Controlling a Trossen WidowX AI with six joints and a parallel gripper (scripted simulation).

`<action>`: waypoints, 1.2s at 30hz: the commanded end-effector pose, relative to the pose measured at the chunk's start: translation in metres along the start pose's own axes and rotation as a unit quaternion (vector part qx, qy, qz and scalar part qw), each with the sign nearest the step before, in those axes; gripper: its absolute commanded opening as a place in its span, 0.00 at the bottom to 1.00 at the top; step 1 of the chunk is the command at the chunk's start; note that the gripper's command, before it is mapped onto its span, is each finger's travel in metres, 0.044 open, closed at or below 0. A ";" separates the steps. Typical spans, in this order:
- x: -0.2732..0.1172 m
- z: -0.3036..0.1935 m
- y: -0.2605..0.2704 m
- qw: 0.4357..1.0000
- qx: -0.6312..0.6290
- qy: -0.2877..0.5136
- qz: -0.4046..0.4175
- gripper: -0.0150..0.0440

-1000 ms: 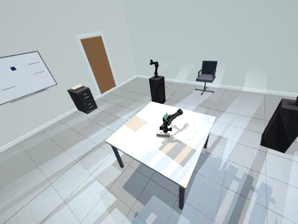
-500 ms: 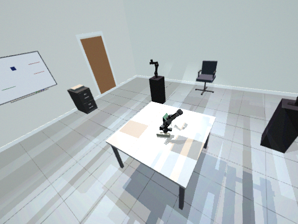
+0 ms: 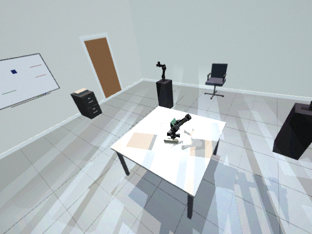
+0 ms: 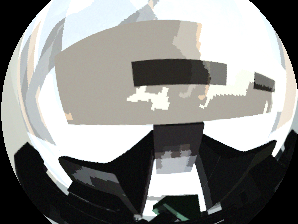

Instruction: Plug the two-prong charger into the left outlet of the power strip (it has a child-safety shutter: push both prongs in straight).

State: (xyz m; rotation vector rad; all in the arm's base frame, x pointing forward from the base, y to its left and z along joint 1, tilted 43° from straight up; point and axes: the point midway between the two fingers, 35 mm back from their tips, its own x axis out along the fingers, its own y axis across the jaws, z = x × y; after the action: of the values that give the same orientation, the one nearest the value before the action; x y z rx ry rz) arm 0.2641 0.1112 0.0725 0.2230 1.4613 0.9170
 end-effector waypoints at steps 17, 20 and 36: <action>0.000 0.014 0.001 1.000 -0.007 -0.008 0.000 0.25; 0.000 0.016 0.001 1.000 -0.007 -0.008 0.000 0.25; 0.000 0.014 0.001 1.000 -0.007 -0.008 0.000 0.25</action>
State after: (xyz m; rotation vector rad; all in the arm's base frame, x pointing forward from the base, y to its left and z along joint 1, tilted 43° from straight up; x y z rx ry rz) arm 0.2705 0.1141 0.0738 0.2234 1.4709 0.9130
